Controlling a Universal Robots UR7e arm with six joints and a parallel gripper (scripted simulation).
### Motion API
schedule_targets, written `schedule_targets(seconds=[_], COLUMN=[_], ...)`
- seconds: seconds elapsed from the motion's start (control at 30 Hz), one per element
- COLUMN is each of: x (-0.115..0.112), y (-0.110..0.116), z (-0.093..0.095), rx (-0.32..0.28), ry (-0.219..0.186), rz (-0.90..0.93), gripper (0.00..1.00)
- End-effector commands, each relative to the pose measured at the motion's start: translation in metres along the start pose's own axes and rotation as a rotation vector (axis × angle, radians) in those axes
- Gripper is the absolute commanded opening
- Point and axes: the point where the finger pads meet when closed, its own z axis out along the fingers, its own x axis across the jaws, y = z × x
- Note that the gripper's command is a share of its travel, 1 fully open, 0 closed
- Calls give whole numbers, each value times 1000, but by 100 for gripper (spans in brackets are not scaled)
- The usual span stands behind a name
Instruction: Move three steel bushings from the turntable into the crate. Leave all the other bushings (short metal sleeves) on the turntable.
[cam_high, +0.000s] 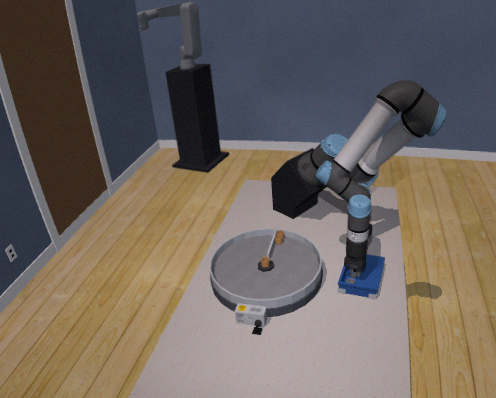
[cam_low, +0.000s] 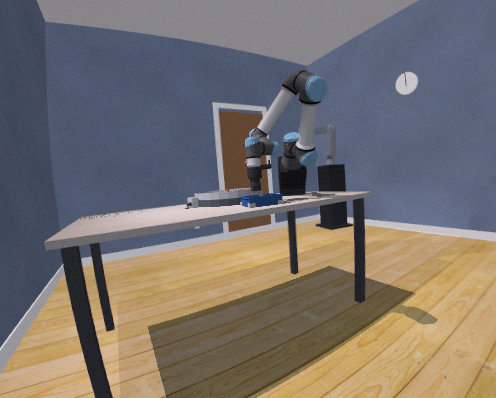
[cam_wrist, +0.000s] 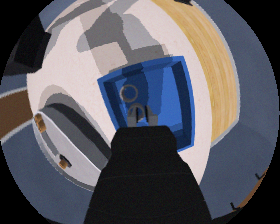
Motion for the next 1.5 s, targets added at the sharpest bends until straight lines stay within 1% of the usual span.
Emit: schedule_targets(seconds=[0.0, 0.57, 0.73, 1.13, 1.3, 1.47], x=[0, 0, 0, 0, 1, 1], y=[0, 0, 0, 0, 0, 0], z=[0, 0, -6, -6, -12, -12], rx=[-1, -1, -1, -1, -1, -1], ry=[0, 0, 0, 0, 0, 0], rz=[0, 0, 0, 0, 0, 0], gripper=[42, 42, 42, 42, 42, 42])
